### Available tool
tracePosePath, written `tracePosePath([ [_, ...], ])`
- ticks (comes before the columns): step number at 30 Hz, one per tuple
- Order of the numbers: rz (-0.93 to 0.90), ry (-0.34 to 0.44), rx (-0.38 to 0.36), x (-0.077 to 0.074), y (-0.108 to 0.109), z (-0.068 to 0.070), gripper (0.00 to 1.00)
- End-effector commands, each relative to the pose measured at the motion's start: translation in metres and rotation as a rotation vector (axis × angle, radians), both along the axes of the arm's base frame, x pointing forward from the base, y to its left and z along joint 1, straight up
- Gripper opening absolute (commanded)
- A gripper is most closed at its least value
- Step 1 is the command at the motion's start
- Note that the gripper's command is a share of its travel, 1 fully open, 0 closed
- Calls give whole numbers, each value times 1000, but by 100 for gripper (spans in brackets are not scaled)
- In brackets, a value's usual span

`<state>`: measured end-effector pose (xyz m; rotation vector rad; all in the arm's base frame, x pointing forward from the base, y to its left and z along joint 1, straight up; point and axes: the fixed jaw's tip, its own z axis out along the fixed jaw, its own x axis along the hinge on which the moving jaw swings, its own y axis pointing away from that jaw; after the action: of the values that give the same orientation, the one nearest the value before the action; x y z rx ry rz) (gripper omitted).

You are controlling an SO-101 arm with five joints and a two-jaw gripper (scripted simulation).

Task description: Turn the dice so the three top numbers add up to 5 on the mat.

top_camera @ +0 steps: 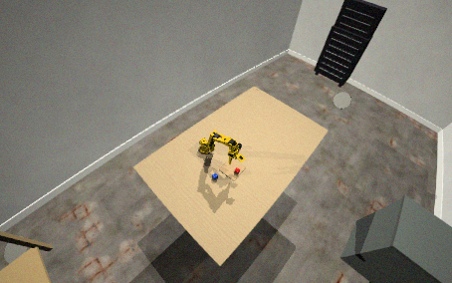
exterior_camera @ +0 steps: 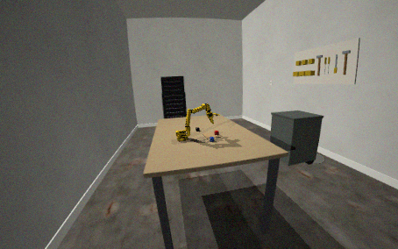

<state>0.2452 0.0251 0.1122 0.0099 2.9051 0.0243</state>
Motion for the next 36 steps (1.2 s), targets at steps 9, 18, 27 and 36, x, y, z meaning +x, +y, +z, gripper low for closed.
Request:
tracePosePath([
  [9, -15, -57, 7, 1, -2, 13, 36],
  [18, -30, -20, -10, 0, -19, 5, 36],
  [27, -71, 100, -33, -10, -69, -18, 35],
  [36, -114, 235, -3, -37, -121, -44, 35],
])
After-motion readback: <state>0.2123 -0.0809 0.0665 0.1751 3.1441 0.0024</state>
